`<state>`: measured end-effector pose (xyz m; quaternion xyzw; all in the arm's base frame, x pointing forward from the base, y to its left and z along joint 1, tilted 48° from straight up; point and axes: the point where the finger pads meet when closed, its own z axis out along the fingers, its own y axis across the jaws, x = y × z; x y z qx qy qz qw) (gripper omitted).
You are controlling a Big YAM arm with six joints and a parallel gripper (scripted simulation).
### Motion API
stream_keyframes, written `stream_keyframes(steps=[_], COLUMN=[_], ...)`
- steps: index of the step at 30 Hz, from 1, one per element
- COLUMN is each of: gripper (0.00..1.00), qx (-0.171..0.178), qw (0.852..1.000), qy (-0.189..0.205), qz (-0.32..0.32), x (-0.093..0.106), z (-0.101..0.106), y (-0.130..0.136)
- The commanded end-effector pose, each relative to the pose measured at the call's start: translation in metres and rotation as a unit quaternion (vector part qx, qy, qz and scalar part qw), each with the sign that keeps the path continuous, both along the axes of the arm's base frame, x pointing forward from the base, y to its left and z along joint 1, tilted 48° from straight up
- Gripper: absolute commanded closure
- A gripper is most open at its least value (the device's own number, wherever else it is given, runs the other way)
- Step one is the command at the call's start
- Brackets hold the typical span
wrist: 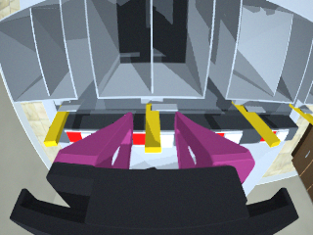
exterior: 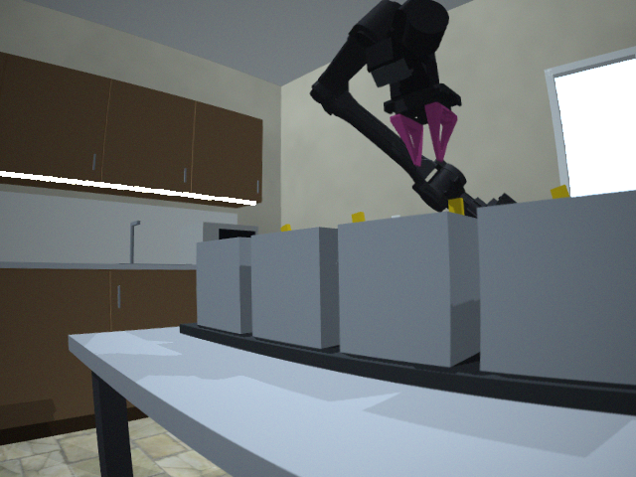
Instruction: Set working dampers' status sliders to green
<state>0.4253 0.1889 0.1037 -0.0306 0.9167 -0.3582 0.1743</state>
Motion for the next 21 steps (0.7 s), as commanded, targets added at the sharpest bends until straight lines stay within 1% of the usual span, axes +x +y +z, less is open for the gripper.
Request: stream_keyframes(steps=[1,3,4,6,8,9,10,11,21], gripper=[0.64,0.64,0.64,0.64,0.64,0.64,0.64,0.64,0.64], qx=[0.016,0.019,0.019,0.019,0.016,0.012,0.021,0.023,0.020], qw=[1.000,1.000,1.000,1.000,1.000,1.000,1.000,1.000,1.000], qy=[-0.014,-0.013,-0.012,-0.012,-0.009,-0.006,-0.015,-0.017,-0.014], qz=[0.010,0.011,0.011,0.011,0.011,-0.005,-0.007,-0.007,-0.004], x=[-0.038,-0.061,-0.068,-0.068,-0.074,-0.069,-0.059,-0.058,-0.061], z=[-0.010,-0.021,-0.025,-0.025,-0.031,-0.035,-0.028,-0.026,-0.026], y=[0.002,-0.007,-0.010,-0.010,-0.014,-0.025,-0.019,-0.018,-0.017])
